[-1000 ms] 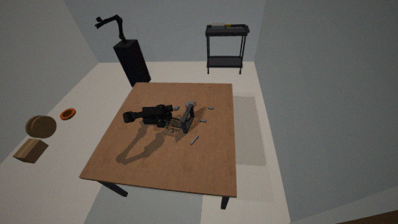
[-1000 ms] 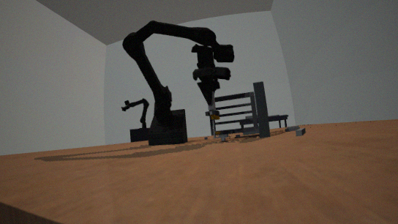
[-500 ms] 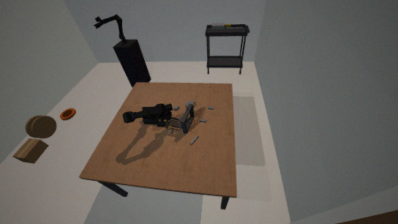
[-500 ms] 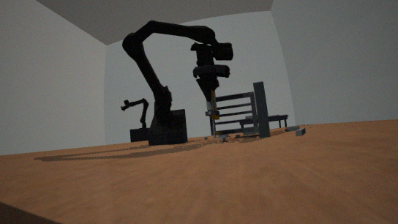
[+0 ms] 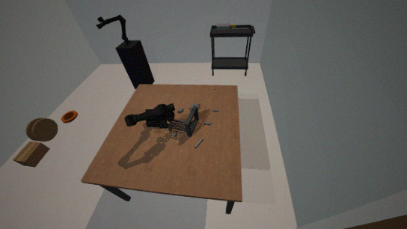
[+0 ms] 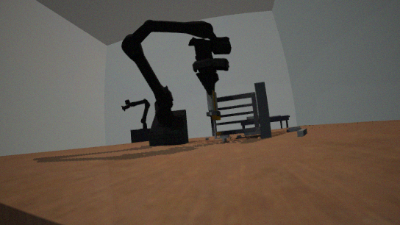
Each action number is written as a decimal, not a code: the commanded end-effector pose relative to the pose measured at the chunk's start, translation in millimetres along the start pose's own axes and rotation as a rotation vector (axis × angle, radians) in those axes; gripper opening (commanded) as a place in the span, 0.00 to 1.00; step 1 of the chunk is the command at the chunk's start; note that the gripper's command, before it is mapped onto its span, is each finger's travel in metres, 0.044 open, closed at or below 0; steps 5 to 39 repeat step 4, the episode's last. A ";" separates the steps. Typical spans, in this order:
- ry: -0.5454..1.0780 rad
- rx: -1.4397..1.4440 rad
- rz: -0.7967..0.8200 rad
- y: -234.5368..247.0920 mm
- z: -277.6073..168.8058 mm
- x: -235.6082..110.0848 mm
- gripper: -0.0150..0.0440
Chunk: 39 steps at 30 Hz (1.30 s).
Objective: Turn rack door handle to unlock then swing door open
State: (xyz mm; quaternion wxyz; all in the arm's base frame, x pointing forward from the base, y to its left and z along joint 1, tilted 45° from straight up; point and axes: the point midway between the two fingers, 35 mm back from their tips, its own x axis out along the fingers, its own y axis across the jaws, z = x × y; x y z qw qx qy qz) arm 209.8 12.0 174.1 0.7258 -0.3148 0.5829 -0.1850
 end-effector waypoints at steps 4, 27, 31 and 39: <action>-0.030 0.014 0.021 -1.6 -0.3 -12.4 0.76; -0.030 0.014 0.021 -1.6 -0.3 -12.4 0.76; -0.030 0.014 0.021 -1.6 -0.3 -12.4 0.76; -0.030 0.014 0.021 -1.6 -0.3 -12.4 0.76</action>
